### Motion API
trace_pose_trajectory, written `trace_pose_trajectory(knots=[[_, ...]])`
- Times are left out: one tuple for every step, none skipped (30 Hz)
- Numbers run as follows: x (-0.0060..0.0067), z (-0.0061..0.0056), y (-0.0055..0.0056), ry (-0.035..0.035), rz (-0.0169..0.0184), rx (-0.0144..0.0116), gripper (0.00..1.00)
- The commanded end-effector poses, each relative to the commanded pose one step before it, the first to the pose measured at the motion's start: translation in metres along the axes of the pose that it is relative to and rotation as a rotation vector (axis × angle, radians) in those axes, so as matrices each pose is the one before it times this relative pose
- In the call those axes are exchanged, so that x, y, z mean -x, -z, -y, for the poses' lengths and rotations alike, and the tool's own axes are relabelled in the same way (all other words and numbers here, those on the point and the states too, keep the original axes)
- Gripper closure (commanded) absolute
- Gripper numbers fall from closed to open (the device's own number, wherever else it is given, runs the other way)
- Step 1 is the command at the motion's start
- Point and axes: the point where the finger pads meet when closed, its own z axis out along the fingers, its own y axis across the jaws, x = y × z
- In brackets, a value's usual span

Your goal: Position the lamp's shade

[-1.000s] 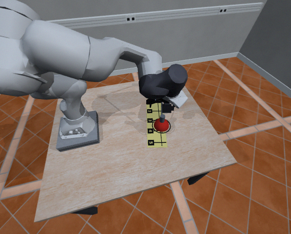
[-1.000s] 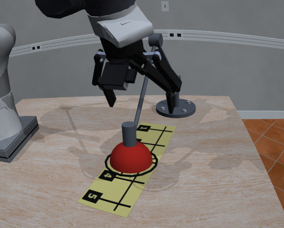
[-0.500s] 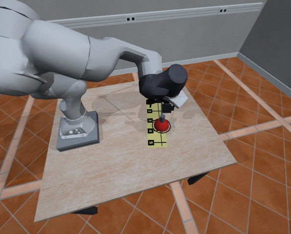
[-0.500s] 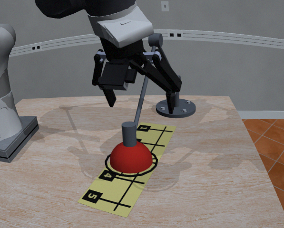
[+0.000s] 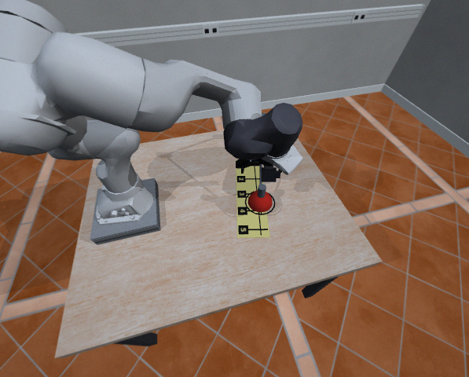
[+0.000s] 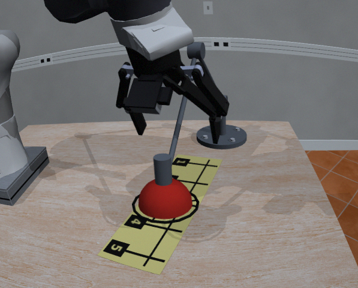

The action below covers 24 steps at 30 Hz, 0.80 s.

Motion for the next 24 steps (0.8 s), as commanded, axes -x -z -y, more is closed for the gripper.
trace_pose_trajectory(knots=[[0.00007,0.00007,0.00011,0.00012,0.00004,-0.00022,0.00],[0.00000,0.00000,0.00000,0.00000,0.00000,0.00000,0.00],[0.00000,0.00000,0.00000,0.00000,0.00000,0.00000,0.00],[0.00000,0.00000,0.00000,0.00000,0.00000,0.00000,0.00],[0.00000,0.00000,0.00000,0.00000,0.00000,0.00000,0.00],[0.00000,0.00000,0.00000,0.00000,0.00000,0.00000,0.00],[0.00000,0.00000,0.00000,0.00000,0.00000,0.00000,0.00],[0.00003,-0.00006,0.00433,0.00000,0.00000,0.00000,0.00],[0.00003,-0.00006,0.00433,0.00000,0.00000,0.00000,0.00],[0.00003,-0.00006,0.00433,0.00000,0.00000,0.00000,0.00],[0.00003,-0.00006,0.00433,0.00000,0.00000,0.00000,0.00],[0.00003,-0.00006,0.00433,0.00000,0.00000,0.00000,0.00],[0.00003,-0.00006,0.00433,0.00000,0.00000,0.00000,0.00],[0.00003,-0.00006,0.00433,0.00000,0.00000,0.00000,0.00],[0.00003,-0.00006,0.00433,0.00000,0.00000,0.00000,0.00],[0.00003,-0.00006,0.00433,0.00000,0.00000,0.00000,0.00],[0.00003,-0.00006,0.00433,0.00000,0.00000,0.00000,0.00],[0.00003,-0.00006,0.00433,0.00000,0.00000,0.00000,0.00],[0.00003,-0.00006,0.00433,0.00000,0.00000,0.00000,0.00],[0.00003,-0.00006,0.00433,0.00000,0.00000,0.00000,0.00],[0.00003,-0.00006,0.00433,0.00000,0.00000,0.00000,0.00],[0.00003,-0.00006,0.00433,0.00000,0.00000,0.00000,0.00],[0.00000,0.00000,0.00000,0.00000,0.00000,0.00000,0.00],[0.00000,0.00000,0.00000,0.00000,0.00000,0.00000,0.00]])
